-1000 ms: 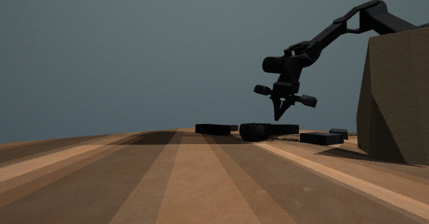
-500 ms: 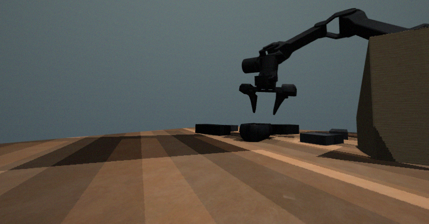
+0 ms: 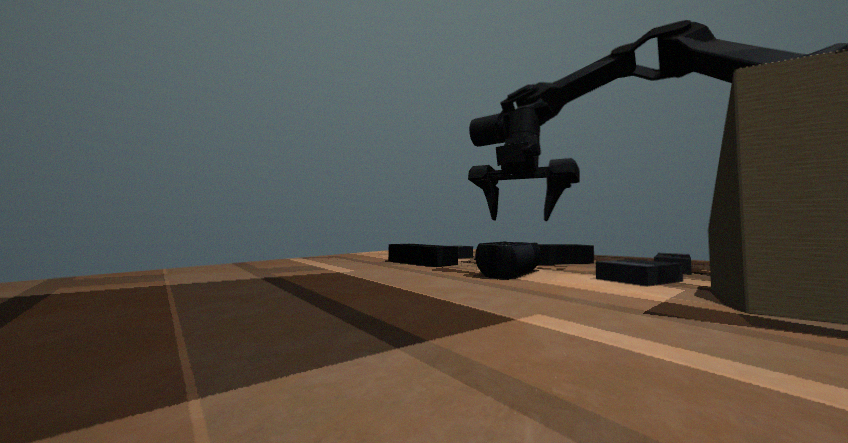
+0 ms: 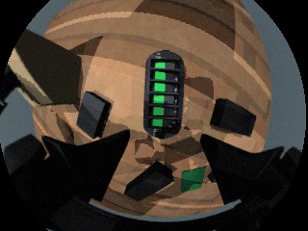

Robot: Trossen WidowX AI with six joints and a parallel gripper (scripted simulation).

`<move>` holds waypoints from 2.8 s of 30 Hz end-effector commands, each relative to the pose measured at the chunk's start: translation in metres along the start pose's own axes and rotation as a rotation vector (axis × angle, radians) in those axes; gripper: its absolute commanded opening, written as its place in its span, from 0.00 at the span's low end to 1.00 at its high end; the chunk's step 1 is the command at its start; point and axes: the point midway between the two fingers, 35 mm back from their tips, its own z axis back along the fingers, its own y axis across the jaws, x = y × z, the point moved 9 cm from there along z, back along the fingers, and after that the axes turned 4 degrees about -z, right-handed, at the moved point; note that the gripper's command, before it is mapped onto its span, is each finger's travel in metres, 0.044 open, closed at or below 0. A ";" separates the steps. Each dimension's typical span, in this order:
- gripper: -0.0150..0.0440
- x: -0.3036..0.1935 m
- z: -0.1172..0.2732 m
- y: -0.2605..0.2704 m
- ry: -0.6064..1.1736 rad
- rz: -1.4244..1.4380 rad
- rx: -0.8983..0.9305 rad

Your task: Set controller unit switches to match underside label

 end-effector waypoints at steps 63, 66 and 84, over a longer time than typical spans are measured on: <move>0.82 -0.004 -0.049 0.001 0.003 0.005 0.010; 0.82 -0.003 -0.047 0.001 0.006 0.005 0.010; 0.82 0.008 -0.036 0.002 0.036 0.005 0.008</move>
